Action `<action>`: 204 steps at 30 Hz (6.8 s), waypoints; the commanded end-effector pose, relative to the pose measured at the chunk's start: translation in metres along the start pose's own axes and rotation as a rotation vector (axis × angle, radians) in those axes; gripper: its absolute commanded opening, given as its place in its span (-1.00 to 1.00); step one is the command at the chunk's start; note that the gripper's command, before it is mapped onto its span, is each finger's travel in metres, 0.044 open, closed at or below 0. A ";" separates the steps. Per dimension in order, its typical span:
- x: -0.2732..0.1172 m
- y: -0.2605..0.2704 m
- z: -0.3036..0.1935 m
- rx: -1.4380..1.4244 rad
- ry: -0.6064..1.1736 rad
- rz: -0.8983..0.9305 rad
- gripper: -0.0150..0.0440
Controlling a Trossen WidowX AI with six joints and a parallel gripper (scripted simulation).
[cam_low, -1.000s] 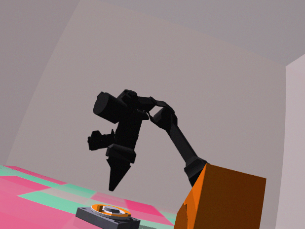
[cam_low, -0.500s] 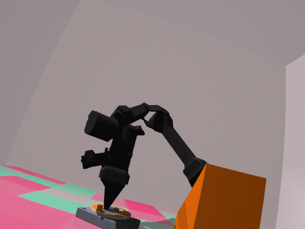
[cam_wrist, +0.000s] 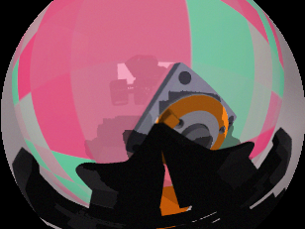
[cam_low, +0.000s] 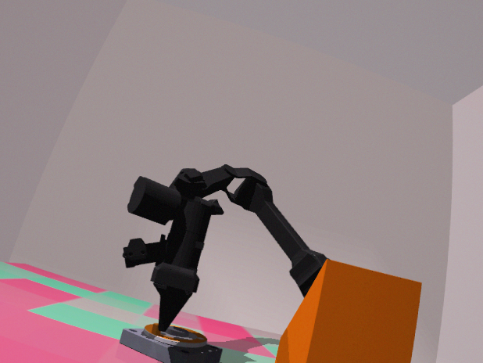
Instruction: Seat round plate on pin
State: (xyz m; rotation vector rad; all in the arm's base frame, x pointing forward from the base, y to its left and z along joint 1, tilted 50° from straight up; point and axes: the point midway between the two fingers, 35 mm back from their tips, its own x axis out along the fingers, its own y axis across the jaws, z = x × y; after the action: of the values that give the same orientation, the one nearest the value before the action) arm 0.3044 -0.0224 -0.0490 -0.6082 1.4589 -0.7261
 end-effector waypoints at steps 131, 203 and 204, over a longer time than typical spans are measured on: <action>-0.002 -0.092 -0.006 0.013 -0.007 -0.008 -0.49; -0.039 -0.093 -0.044 0.005 -0.009 -0.008 -0.49; -0.039 -0.093 -0.044 0.005 -0.009 -0.008 -0.49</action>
State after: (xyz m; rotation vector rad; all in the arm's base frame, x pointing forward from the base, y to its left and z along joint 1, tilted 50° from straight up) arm 0.2552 -0.0511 0.0451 -0.6083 1.4455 -0.7364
